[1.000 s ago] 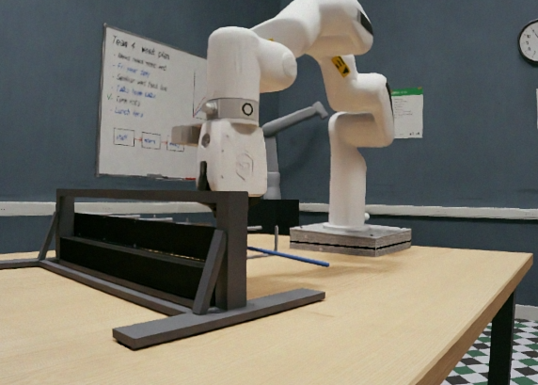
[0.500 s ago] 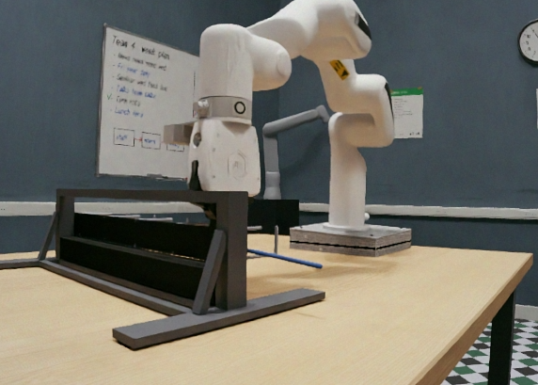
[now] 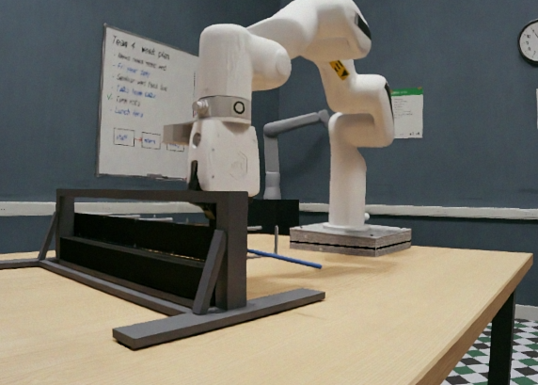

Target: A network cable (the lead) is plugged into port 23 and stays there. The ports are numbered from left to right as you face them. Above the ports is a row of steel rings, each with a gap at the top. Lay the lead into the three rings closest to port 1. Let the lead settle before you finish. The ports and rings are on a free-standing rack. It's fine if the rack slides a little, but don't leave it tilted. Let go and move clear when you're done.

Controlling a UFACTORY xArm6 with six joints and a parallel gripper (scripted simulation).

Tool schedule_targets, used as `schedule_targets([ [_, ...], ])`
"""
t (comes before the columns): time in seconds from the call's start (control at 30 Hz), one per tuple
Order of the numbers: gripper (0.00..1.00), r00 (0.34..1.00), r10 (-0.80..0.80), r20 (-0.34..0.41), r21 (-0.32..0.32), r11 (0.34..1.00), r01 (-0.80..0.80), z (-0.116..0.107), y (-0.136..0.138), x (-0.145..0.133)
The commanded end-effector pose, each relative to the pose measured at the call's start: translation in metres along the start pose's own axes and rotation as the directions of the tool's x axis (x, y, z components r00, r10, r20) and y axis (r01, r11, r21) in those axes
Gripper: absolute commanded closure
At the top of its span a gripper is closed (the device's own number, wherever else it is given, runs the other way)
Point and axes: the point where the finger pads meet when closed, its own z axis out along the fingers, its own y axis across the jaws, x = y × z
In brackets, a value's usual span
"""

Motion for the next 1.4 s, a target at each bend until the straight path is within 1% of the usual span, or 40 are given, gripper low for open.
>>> schedule_targets([
  [0.0,1.0,1.0,0.0,0.002,0.005,1.0,0.0,-0.0027,-0.0017,-0.0005],
  [0.17,1.0,1.0,0.0,0.002,0.005,1.0,0.0,-0.0027,-0.0017,-0.0005],
  [0.2,0.67,1.0,0.0,0.002,0.005,1.0,0.0,-0.0027,-0.0017,-0.0005],
  [1.37,0.67,1.0,0.0,0.002,0.005,1.0,0.0,-0.0028,-0.0017,-0.0005],
])
